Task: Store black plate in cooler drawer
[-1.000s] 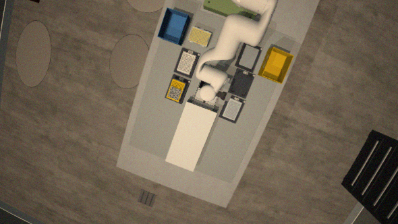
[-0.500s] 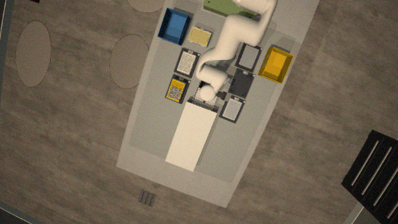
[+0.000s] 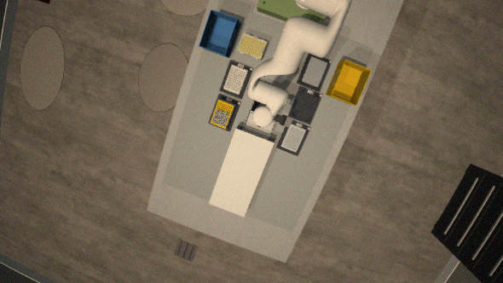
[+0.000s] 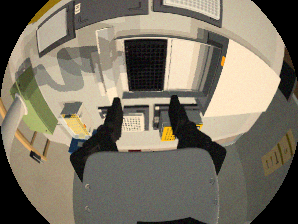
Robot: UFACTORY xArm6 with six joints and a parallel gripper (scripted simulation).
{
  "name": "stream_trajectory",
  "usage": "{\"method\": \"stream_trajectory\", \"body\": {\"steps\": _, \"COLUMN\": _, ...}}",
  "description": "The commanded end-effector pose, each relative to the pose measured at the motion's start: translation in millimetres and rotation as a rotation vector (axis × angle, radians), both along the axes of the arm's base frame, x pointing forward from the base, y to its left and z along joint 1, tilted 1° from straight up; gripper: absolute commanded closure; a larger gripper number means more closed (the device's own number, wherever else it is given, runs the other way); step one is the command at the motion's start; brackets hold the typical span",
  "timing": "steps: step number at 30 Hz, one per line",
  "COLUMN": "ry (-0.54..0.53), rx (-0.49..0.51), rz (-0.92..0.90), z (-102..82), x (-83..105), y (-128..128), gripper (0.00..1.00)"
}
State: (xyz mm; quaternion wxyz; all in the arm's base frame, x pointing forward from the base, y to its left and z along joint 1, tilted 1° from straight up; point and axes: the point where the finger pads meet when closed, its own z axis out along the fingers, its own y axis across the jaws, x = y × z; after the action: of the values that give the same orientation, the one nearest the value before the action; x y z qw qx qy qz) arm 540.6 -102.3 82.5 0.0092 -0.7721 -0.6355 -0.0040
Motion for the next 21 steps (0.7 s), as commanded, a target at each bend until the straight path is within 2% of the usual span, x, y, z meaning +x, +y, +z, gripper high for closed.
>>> {"method": "stream_trajectory", "body": {"steps": 1, "ry": -0.005, "rx": -0.001, "rz": 0.000, "z": -0.9, "x": -18.1, "y": 4, "gripper": 1.00}}
{"method": "stream_trajectory", "body": {"steps": 3, "ry": -0.005, "rx": -0.001, "rz": 0.000, "z": -0.9, "x": -18.1, "y": 4, "gripper": 1.00}}
{"method": "stream_trajectory", "body": {"steps": 18, "ry": -0.004, "rx": -0.001, "rz": 0.000, "z": -12.4, "x": -90.9, "y": 18, "gripper": 1.00}}
{"method": "stream_trajectory", "body": {"steps": 21, "ry": -0.004, "rx": -0.001, "rz": 0.000, "z": -13.1, "x": -95.8, "y": 19, "gripper": 1.00}}
